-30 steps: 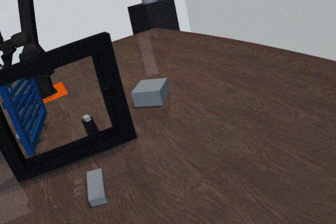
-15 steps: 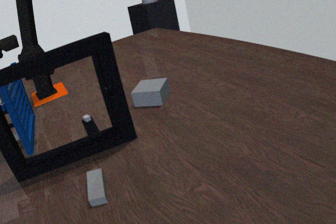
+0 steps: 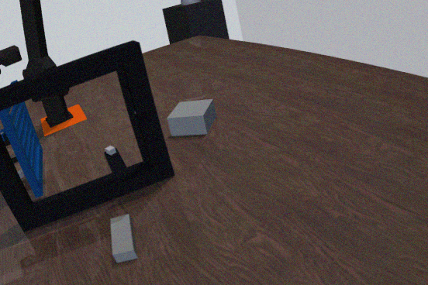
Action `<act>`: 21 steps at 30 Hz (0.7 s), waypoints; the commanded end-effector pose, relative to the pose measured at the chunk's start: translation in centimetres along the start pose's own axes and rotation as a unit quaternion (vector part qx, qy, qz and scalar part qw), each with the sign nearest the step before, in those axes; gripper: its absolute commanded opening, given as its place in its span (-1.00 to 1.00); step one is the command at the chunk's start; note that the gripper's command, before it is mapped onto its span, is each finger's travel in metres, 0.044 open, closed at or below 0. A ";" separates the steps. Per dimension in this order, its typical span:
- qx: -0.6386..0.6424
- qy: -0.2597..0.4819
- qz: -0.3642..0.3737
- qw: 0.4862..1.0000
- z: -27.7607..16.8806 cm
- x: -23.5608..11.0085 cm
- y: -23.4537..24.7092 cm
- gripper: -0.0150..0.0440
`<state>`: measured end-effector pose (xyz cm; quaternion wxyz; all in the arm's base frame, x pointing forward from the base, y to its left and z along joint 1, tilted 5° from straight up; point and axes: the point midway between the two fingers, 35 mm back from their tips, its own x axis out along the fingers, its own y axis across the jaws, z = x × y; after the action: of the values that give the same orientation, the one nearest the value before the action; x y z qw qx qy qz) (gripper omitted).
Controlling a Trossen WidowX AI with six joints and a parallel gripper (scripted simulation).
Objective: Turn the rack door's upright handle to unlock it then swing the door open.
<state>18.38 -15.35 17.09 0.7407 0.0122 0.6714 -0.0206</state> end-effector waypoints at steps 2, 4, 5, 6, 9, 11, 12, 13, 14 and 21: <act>-0.007 0.000 0.001 1.000 0.0 0.0 0.0 -0.14; -0.007 0.000 0.001 1.000 0.0 0.0 0.0 0.04; -0.007 0.000 0.001 1.000 0.0 0.0 0.0 0.13; -0.007 0.000 0.001 1.000 0.0 0.0 0.0 0.22; -0.007 0.000 0.001 1.000 0.0 0.0 0.0 0.48; -0.007 0.000 0.001 1.000 0.0 0.0 0.0 0.52; -0.007 0.000 0.001 1.000 0.0 -0.1 0.0 0.52; -0.007 0.000 0.001 1.000 0.0 -0.2 0.0 0.52; -0.007 -0.001 0.000 1.000 0.0 -0.3 0.0 0.52; -0.007 -0.004 -0.002 1.000 0.1 -1.3 0.0 0.52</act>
<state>18.29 -15.36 17.84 0.7409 0.0077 0.6714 -0.0181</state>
